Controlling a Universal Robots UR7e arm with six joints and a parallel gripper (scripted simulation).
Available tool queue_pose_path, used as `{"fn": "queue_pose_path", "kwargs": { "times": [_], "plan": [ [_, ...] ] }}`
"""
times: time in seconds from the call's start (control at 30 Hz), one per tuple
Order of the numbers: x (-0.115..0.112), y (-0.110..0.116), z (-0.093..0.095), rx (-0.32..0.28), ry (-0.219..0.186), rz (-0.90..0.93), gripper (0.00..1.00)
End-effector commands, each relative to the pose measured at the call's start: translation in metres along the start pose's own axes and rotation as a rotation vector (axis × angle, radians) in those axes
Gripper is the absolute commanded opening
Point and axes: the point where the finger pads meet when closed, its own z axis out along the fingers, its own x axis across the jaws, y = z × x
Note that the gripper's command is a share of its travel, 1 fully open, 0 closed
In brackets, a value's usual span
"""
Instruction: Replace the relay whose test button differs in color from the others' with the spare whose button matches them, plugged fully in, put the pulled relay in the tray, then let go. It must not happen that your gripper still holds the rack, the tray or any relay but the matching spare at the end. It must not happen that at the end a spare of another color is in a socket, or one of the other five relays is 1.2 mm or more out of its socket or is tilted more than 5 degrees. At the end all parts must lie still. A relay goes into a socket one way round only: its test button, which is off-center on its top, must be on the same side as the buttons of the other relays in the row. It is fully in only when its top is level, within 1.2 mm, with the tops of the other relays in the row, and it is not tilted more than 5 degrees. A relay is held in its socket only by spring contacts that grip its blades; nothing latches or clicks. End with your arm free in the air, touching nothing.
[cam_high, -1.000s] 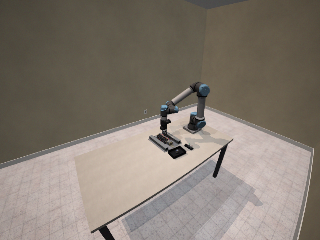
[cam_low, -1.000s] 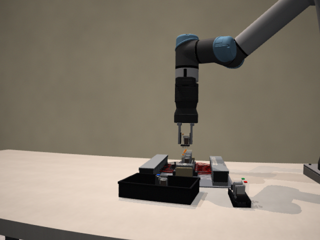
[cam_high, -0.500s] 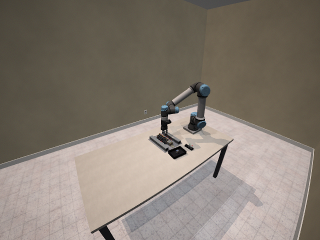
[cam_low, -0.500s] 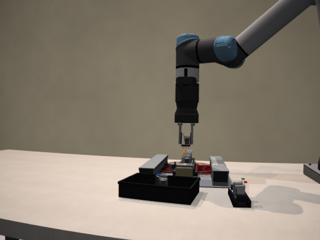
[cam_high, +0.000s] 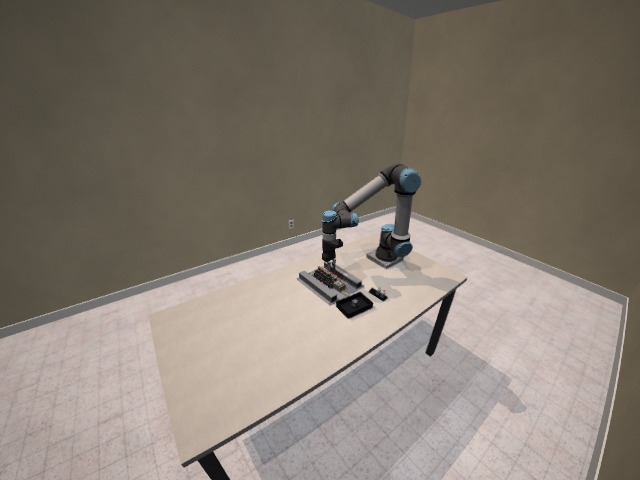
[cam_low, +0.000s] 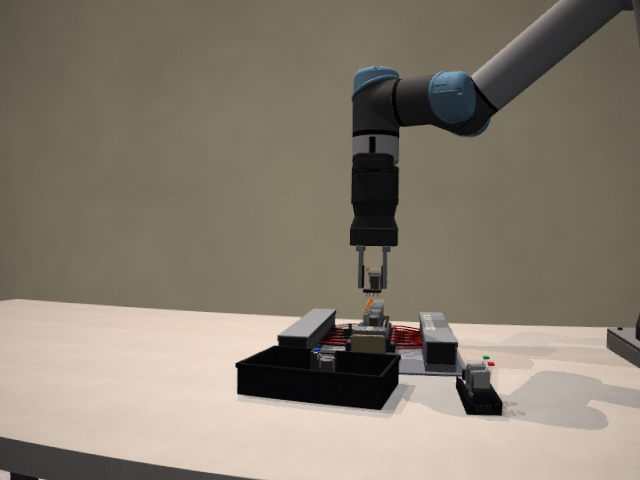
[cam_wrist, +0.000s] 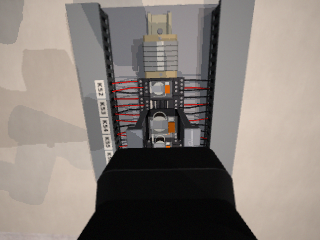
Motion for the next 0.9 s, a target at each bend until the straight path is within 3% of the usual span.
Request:
{"fn": "queue_pose_path", "kwargs": {
  "times": [0.0,0.87],
  "plan": [
    [0.0,0.0,0.004,-0.001,0.001,0.0,0.0],
    [0.0,-0.001,0.023,-0.001,0.001,0.0,0.0]
  ]
}}
